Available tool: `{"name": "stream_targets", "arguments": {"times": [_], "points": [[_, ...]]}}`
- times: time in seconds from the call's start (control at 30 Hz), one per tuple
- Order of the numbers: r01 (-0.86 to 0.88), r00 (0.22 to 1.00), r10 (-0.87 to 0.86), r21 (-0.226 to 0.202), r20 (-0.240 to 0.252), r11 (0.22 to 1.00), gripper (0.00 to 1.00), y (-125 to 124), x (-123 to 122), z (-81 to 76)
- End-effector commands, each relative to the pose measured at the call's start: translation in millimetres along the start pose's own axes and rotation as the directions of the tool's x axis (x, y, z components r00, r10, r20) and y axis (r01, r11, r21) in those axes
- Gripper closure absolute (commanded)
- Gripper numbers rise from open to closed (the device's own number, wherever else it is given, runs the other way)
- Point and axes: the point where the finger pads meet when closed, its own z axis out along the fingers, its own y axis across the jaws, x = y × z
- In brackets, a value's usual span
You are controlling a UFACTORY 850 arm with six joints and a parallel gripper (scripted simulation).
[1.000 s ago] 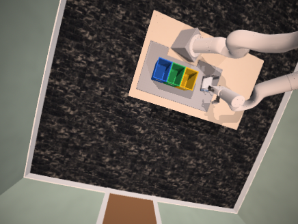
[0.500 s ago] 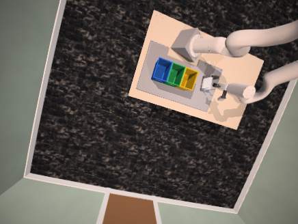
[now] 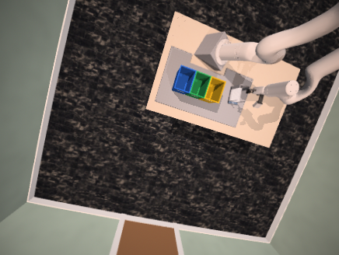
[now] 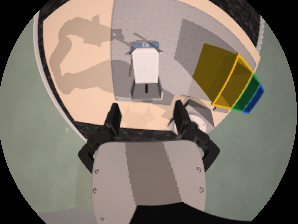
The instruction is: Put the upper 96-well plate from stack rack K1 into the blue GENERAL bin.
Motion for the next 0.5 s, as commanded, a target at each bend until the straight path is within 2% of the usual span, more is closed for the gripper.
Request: {"name": "stream_targets", "arguments": {"times": [0.0, 0.47], "points": [[-0.011, 1.000, 0.010, -0.011, -0.028, 1.000, 0.00, -4.3, -3.9, 0.5], [-0.011, 1.000, 0.010, -0.011, -0.028, 1.000, 0.00, -4.4, -3.9, 2.2]]}}
